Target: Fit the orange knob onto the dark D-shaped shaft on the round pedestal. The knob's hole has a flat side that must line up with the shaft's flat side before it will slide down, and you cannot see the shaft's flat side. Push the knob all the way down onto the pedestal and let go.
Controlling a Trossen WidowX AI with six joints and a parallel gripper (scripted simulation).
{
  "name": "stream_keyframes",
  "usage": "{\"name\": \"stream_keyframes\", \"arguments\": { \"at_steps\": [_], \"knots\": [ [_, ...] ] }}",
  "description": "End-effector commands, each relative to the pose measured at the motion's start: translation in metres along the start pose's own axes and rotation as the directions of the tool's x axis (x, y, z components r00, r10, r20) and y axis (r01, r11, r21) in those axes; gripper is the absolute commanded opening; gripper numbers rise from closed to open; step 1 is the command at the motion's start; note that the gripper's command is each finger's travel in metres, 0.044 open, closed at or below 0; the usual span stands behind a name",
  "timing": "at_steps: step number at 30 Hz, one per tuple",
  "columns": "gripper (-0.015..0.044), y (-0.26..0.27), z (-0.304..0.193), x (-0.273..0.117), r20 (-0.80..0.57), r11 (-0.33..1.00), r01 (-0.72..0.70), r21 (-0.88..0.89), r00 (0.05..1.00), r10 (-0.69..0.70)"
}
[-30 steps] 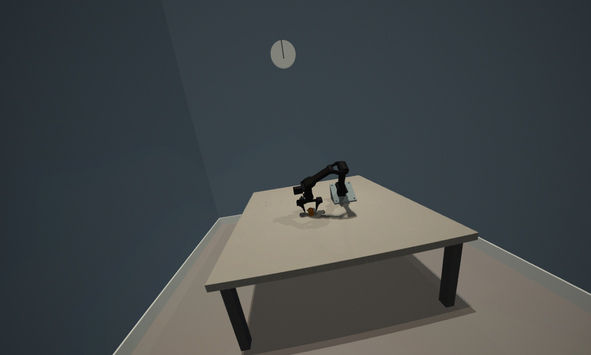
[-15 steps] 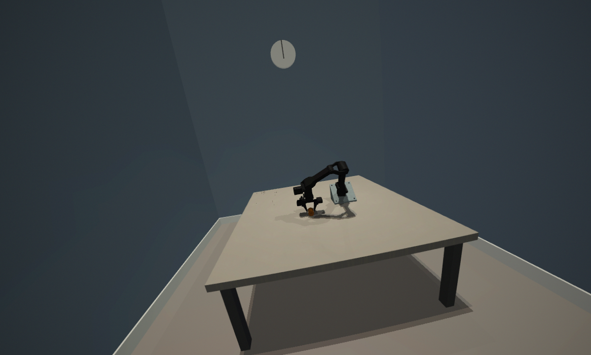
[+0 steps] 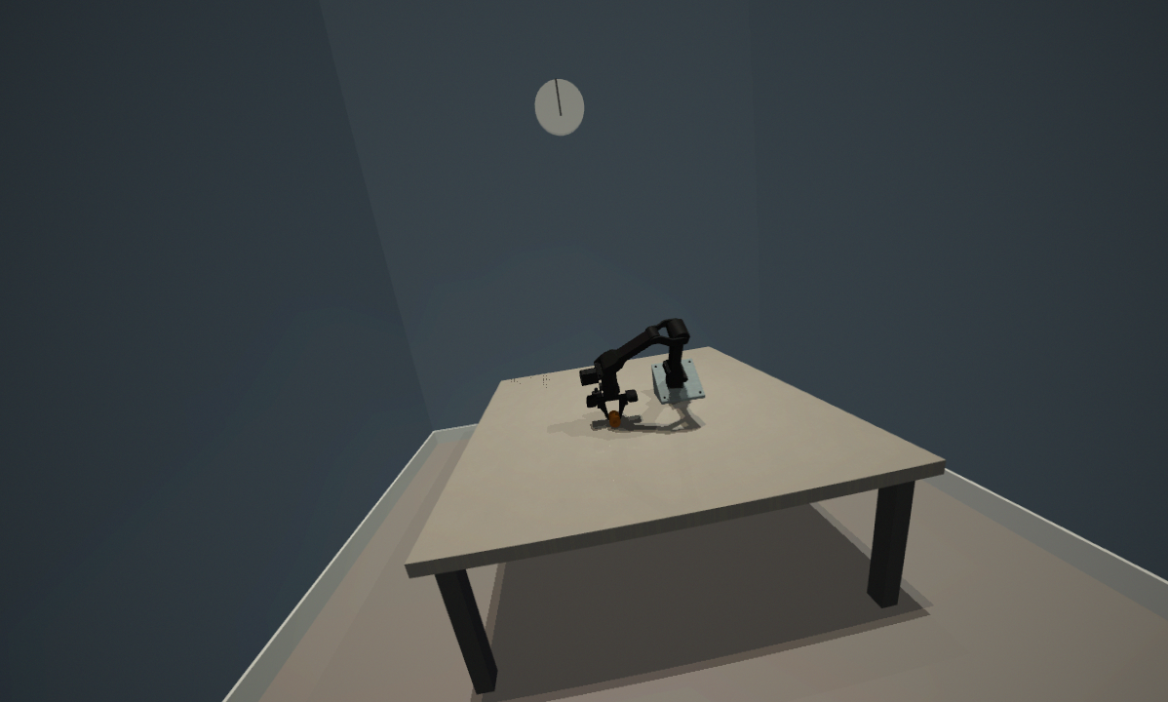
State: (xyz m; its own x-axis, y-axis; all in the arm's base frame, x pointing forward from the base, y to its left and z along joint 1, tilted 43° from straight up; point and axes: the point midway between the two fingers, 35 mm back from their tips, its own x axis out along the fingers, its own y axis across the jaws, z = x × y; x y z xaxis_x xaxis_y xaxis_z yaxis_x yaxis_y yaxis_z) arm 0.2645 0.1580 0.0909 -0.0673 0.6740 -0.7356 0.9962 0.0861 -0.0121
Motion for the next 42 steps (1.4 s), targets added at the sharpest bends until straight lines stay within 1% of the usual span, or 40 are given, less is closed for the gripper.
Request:
{"name": "stream_keyframes", "arguments": {
  "at_steps": [1, 11, 21, 31, 42],
  "knots": [
    [0.0181, 0.000, -0.002, -0.002, 0.044, 1.000, 0.000, -0.001, 0.999, 0.000],
    [0.0181, 0.000, -0.011, -0.009, 0.214, 1.000, -0.001, -0.002, 0.977, 0.001],
    [0.0181, 0.000, -0.020, -0.014, 0.362, 1.000, -0.001, -0.003, 0.932, 0.002],
    [0.0181, 0.000, -0.030, -0.018, 0.503, 1.000, -0.001, -0.003, 0.864, 0.002],
    [0.0181, 0.000, -0.041, -0.020, 0.641, 1.000, -0.001, -0.003, 0.768, 0.003]
  ]
}}
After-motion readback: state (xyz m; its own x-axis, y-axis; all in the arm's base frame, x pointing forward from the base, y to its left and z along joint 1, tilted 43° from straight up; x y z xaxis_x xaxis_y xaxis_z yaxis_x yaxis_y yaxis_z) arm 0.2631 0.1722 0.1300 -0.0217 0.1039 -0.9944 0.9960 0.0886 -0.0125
